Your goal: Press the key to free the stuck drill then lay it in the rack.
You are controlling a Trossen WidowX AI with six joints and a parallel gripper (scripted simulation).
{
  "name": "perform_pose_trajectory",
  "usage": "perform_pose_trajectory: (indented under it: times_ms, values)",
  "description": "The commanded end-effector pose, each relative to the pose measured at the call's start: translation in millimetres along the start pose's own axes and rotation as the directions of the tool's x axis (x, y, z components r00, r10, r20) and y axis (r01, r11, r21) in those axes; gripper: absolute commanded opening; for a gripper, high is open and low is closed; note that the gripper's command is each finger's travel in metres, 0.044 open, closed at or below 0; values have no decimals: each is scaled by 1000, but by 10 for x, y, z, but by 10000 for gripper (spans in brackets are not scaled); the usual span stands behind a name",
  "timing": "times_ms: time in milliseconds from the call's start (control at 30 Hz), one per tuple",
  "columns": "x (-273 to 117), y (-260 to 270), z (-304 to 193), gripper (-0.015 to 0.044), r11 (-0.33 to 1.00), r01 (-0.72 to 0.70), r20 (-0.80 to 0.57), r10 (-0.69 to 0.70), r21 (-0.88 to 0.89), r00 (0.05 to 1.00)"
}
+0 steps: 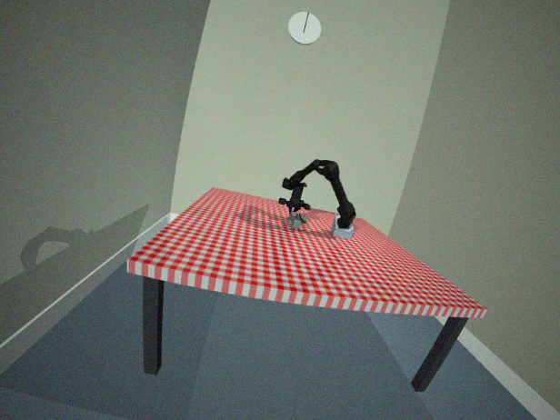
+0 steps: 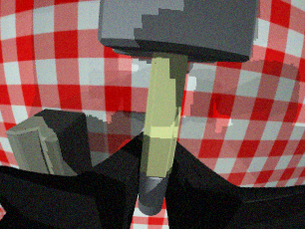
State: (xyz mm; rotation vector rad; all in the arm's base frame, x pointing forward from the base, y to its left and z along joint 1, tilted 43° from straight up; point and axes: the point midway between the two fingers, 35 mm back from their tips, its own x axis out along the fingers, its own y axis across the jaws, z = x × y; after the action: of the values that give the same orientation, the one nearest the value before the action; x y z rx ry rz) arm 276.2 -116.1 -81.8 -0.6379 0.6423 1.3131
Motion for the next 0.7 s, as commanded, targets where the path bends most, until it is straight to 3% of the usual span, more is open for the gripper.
perform_pose_trajectory:
  times_ms: [0,667]
  values:
    - [2,-2,-30,0,1000,1,2,-1,-3,1000]
    - [-2,-9,-295,0,1000,1,0,-1,-3,1000]
